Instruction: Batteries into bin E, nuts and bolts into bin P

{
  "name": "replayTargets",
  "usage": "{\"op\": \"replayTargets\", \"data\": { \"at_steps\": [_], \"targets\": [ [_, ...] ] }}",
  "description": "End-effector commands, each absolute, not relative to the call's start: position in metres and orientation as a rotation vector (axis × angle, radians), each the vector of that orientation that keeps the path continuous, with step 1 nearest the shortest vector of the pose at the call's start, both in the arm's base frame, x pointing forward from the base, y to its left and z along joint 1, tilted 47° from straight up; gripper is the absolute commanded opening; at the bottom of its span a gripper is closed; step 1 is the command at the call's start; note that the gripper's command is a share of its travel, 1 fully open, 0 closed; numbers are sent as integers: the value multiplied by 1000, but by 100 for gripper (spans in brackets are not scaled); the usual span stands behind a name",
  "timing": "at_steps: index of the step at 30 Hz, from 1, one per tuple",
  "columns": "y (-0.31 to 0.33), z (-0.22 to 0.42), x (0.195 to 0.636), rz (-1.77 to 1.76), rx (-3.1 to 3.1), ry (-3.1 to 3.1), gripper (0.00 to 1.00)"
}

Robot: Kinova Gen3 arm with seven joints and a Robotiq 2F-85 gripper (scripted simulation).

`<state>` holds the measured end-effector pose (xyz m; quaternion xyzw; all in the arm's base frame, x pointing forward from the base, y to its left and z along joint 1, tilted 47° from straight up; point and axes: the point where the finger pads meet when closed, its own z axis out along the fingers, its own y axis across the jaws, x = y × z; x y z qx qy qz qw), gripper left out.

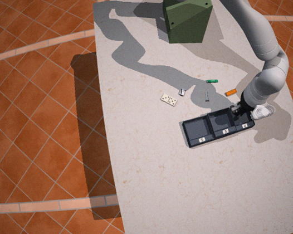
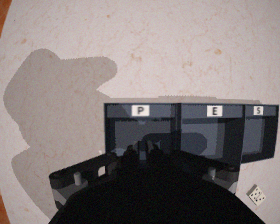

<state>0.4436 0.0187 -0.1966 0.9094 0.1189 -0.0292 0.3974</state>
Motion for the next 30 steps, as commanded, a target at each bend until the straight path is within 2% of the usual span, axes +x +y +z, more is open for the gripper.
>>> {"op": "replayTargets", "data": {
  "at_steps": [1, 30],
  "targets": [
    [20, -196, 444, -72, 2305, 302, 9],
    [46, -172, 443, -72, 2304, 302, 9]
  ]
}}
